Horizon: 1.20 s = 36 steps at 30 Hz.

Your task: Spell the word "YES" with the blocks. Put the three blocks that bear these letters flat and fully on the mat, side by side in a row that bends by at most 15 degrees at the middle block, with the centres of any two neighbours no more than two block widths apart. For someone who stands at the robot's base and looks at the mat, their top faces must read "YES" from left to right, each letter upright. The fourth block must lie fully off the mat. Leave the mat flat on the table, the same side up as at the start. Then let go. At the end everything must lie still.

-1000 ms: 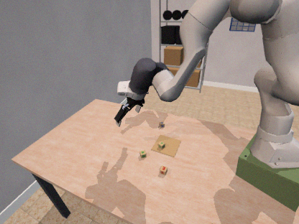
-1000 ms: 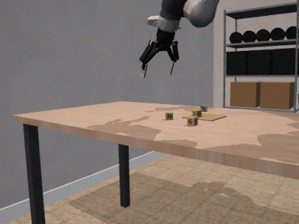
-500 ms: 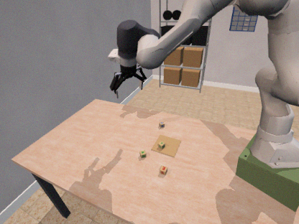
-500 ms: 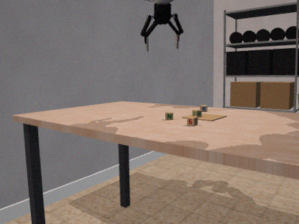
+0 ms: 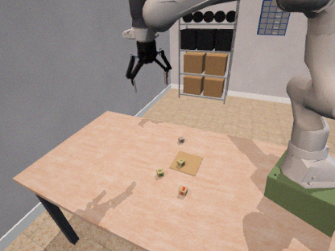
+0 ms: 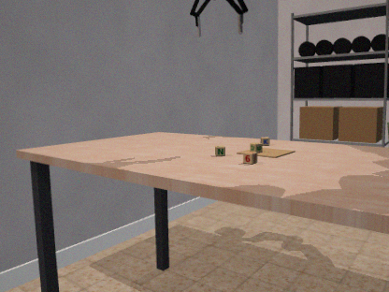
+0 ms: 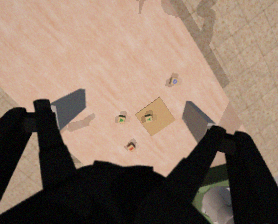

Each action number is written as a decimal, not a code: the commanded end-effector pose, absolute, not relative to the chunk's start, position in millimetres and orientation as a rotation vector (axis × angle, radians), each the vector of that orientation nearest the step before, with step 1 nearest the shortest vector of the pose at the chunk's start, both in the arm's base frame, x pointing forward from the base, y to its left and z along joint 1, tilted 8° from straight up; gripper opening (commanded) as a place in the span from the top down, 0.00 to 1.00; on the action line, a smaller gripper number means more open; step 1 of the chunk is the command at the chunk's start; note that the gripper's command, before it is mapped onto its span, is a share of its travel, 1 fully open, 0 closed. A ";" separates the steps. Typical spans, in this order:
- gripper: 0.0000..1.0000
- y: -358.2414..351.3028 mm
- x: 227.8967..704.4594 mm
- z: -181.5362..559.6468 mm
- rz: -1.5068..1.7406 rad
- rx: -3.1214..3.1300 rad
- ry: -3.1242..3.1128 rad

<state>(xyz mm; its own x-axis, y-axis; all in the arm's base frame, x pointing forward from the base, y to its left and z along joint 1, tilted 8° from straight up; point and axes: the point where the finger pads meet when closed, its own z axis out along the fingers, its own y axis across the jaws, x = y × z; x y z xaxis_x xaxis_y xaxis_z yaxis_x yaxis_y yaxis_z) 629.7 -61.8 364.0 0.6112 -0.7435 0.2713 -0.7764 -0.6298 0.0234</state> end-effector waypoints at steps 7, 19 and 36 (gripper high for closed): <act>0.00 -14.9 568.1 407.1 0.056 2.854 -1.217; 0.00 -124.7 602.6 372.5 0.361 2.513 -1.298; 0.00 -203.1 652.5 332.2 0.740 2.282 -1.121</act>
